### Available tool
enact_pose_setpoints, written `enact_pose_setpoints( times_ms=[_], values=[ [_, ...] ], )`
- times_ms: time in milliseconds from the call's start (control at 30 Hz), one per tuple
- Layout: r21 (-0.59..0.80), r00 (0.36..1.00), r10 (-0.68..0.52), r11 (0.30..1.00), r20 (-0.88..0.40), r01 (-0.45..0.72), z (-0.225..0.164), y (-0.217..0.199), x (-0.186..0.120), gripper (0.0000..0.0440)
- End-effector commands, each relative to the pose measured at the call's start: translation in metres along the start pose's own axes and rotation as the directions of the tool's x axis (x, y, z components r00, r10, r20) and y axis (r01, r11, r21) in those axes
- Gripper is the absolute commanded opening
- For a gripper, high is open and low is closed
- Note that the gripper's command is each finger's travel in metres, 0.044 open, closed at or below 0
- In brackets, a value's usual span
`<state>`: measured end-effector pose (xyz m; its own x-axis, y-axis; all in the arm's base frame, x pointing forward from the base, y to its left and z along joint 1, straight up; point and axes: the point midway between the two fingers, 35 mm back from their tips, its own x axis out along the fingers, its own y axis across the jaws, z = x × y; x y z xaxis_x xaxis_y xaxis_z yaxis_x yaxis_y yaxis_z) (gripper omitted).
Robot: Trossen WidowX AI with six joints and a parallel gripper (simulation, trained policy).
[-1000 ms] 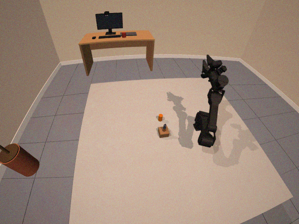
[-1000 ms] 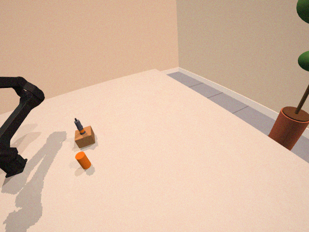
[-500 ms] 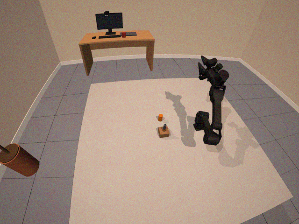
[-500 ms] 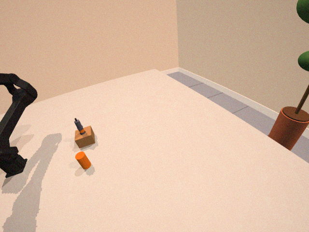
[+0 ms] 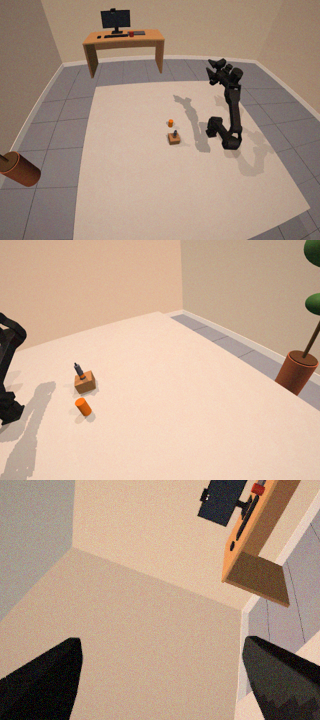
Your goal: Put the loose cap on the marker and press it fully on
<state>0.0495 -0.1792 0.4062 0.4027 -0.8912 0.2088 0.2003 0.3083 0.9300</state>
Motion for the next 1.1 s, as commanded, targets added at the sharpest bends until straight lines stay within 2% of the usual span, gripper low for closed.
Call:
enact_pose_setpoints(
  times_ms=[0,533,1067],
  values=[
    [-0.005,0.999,-0.025,1.000,-0.046,0.025,-0.006,-0.002,0.003,0.0318],
    [-0.016,0.962,-0.147,0.989,-0.232,0.148,-0.030,-0.025,0.018,0.0318],
    [-0.055,0.879,-0.251,0.967,-0.405,0.250,-0.055,-0.047,0.028,0.0318]
  ],
)
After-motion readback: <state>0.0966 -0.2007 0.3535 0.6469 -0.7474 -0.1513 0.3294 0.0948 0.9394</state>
